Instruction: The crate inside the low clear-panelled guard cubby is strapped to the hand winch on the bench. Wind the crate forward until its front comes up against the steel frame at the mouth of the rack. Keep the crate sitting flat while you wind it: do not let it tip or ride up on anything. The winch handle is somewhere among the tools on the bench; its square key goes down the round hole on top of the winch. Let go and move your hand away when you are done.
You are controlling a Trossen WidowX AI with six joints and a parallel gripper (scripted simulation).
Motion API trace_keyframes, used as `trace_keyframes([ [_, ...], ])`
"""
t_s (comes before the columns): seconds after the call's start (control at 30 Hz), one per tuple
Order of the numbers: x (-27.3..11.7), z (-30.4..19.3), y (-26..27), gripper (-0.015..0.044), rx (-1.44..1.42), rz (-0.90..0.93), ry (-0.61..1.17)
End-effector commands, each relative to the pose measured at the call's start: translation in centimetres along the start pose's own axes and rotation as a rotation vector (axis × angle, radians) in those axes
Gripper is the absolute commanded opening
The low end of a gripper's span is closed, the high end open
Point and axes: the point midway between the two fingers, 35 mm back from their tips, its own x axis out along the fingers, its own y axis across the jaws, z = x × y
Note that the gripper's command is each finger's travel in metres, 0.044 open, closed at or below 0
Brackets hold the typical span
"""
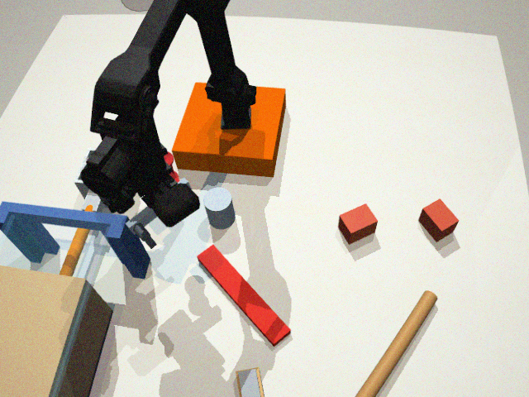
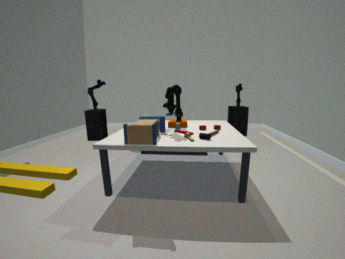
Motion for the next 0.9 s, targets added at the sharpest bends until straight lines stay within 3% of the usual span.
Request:
trace_keyframes([
  [0.0, -0.3, 0.6, -1.1, 0.0, -0.106, 0.0, -0.017],
  [0.17, -0.3, 1.2, -2.5, 0.0, -0.235, -0.005, -0.019],
  [0.37, -1.3, 3.3, -3.7, 0.0, -0.155, 0.043, -0.085],
  [0.87, -0.9, 3.9, -7.8, 0.0, -0.518, -0.002, -0.062],
])
